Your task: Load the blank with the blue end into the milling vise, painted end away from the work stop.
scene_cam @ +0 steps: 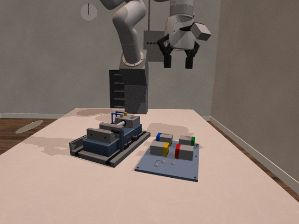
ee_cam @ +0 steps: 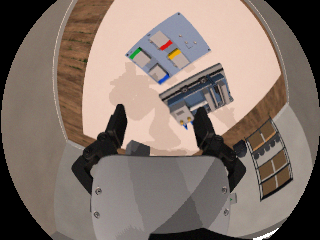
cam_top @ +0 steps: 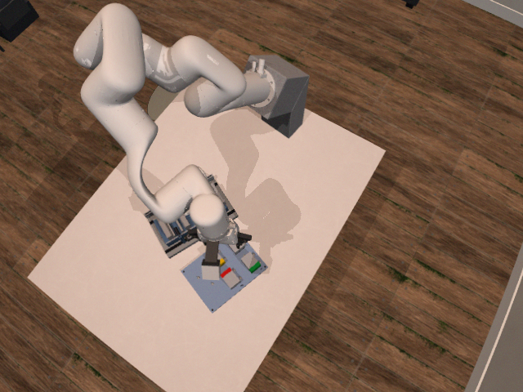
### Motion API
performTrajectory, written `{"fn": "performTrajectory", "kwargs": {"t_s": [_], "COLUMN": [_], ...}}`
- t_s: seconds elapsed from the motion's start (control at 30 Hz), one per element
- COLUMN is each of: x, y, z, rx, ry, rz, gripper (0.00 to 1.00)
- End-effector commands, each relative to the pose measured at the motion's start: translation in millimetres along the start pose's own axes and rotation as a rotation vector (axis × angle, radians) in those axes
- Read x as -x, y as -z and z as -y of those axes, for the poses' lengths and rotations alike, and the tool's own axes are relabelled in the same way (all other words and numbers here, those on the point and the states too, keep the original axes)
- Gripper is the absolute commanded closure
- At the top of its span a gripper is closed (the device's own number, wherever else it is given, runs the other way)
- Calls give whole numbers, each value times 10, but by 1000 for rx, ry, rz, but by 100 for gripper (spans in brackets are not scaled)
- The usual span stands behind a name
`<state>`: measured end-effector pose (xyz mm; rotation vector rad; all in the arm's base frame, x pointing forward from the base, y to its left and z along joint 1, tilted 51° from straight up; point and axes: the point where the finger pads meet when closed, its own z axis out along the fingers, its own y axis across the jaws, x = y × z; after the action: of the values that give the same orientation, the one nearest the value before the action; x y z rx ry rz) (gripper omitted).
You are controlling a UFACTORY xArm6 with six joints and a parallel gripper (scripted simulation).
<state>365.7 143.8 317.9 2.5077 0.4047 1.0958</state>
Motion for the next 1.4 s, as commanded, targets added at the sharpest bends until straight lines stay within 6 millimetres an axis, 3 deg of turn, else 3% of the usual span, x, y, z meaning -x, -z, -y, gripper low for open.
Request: {"fn": "performTrajectory", "kwargs": {"t_s": [0.0,0.13,0.47,0.7,1.03,1.37], "x": [-11,-11,-11,-11,-11,-11], "y": [8,8,8,8,8,8], "z": [-2,-2,-2,-2,-2,-2], "rx": [-5,-5,-4,-4,-4,-3], "ry": [40,40,267,267,494,560], "rz": [0,0,-1,-1,-2,-2], "gripper": [0,0,0,0,0,0]}}
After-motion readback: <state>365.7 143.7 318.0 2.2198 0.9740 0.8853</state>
